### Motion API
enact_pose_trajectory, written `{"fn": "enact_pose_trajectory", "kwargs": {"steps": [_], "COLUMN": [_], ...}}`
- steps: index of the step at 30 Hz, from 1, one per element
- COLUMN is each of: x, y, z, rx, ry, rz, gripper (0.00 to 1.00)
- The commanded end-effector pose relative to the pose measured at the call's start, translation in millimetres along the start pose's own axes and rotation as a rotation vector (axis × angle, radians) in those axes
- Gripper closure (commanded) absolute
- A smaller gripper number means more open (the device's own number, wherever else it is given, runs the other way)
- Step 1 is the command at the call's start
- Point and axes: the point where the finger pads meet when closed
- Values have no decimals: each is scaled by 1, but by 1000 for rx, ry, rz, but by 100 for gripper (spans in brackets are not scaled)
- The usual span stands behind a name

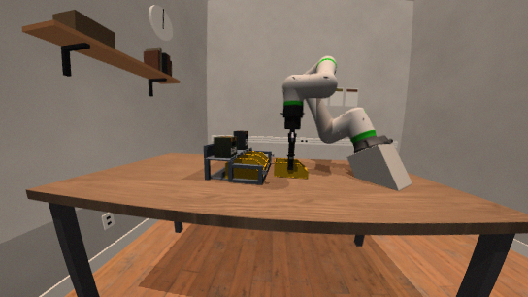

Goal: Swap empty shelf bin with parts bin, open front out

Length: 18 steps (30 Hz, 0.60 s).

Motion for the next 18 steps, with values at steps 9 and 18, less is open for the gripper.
{"fn": "enact_pose_trajectory", "kwargs": {"steps": [9,18], "x": [-1,-1], "y": [-1,-1], "z": [0,0], "rx": [0,0], "ry": [0,0], "rz": [-1,-1], "gripper": [76,76]}}
Point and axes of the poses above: the point where the finger pads meet when closed, its own x axis out along the fingers, its own z axis across the jaws, y = z × x, and after that the axes turned 15 degrees about -x, right-handed
